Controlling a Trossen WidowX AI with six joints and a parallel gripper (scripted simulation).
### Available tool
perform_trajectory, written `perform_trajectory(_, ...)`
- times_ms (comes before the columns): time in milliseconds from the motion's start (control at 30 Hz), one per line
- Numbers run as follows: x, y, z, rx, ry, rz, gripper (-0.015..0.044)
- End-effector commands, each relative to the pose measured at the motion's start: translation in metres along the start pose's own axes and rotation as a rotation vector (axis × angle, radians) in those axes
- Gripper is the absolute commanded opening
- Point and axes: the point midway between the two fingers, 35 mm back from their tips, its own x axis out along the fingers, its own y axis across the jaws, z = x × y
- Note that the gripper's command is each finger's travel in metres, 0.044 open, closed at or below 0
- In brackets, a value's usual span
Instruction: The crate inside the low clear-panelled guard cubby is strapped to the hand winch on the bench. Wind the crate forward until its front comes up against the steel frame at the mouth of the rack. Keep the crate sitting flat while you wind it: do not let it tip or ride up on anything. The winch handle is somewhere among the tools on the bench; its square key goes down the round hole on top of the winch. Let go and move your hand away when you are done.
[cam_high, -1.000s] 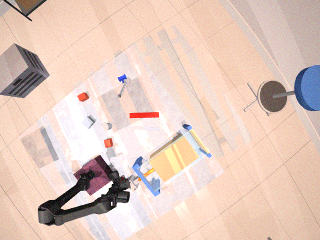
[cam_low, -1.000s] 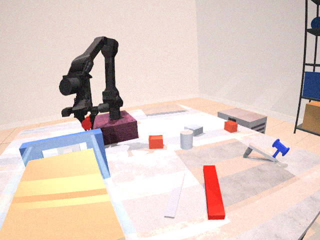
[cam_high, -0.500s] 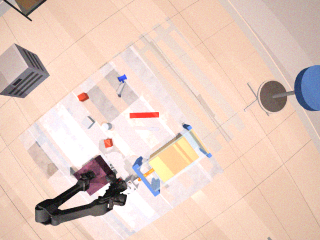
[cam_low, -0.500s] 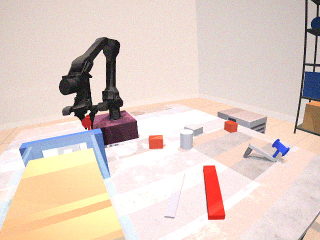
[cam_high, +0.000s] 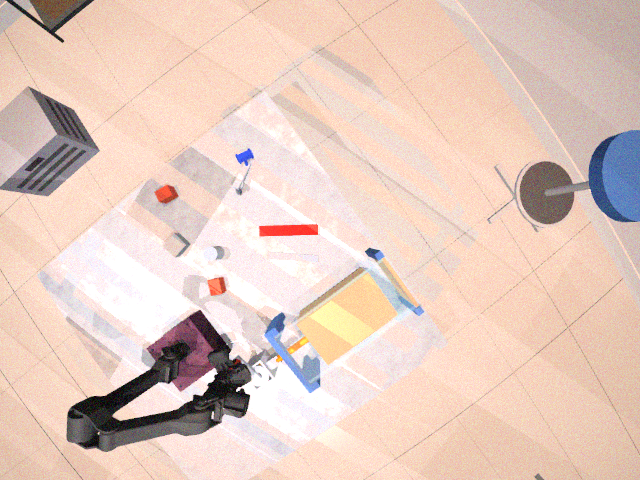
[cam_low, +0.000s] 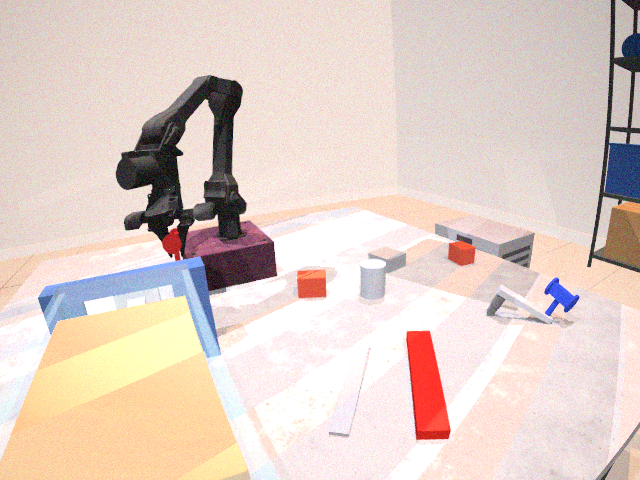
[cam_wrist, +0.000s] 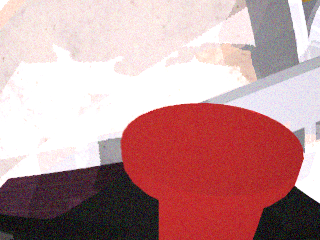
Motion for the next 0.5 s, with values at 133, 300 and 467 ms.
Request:
perform_trajectory(133, 0.001, -0.013, -0.022, 0.023, 0.038, -0.019, 0.0000)
perform_trajectory(300, 0.001, -0.017, -0.027, 0.023, 0.038, -0.020, 0.0000)
perform_trajectory(467, 0.001, -0.022, -0.031, 0.023, 0.039, -0.020, 0.0000)
